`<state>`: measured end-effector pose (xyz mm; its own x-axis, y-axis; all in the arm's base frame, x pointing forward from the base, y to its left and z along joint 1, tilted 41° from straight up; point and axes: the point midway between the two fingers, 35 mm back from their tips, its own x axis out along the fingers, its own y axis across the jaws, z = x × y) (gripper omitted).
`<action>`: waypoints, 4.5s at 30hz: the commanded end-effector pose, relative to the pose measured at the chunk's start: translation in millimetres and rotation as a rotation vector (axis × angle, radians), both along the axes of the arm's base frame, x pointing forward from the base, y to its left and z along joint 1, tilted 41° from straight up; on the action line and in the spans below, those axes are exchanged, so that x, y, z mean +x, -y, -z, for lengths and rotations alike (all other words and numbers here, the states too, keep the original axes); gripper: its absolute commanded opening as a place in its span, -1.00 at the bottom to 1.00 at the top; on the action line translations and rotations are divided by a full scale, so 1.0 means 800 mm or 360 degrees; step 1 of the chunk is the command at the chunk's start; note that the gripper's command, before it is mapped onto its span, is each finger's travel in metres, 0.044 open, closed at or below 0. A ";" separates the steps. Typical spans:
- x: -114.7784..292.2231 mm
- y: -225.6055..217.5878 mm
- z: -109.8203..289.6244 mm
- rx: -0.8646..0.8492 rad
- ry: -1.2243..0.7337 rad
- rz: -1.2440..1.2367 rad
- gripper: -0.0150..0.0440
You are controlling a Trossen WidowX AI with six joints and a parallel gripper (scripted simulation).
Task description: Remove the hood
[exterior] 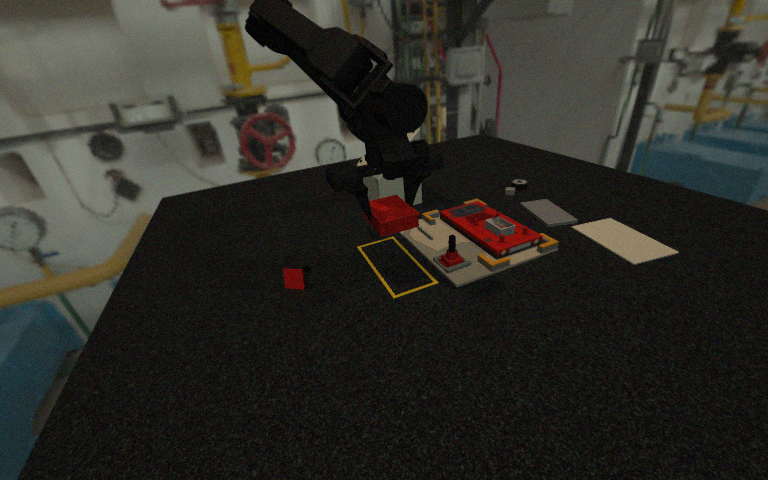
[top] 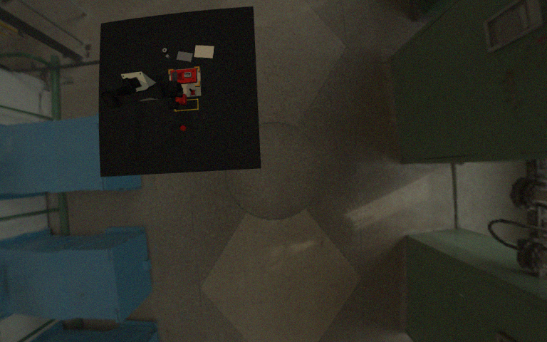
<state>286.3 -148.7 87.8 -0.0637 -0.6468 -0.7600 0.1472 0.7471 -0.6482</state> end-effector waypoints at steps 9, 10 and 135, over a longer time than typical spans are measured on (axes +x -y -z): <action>-0.001 0.007 0.010 -0.0002 -0.0011 -0.0005 -0.49; -0.001 0.008 0.011 -0.0001 -0.0011 -0.0005 -0.49; -0.011 0.072 0.084 -0.0009 -0.0013 -0.0005 -0.49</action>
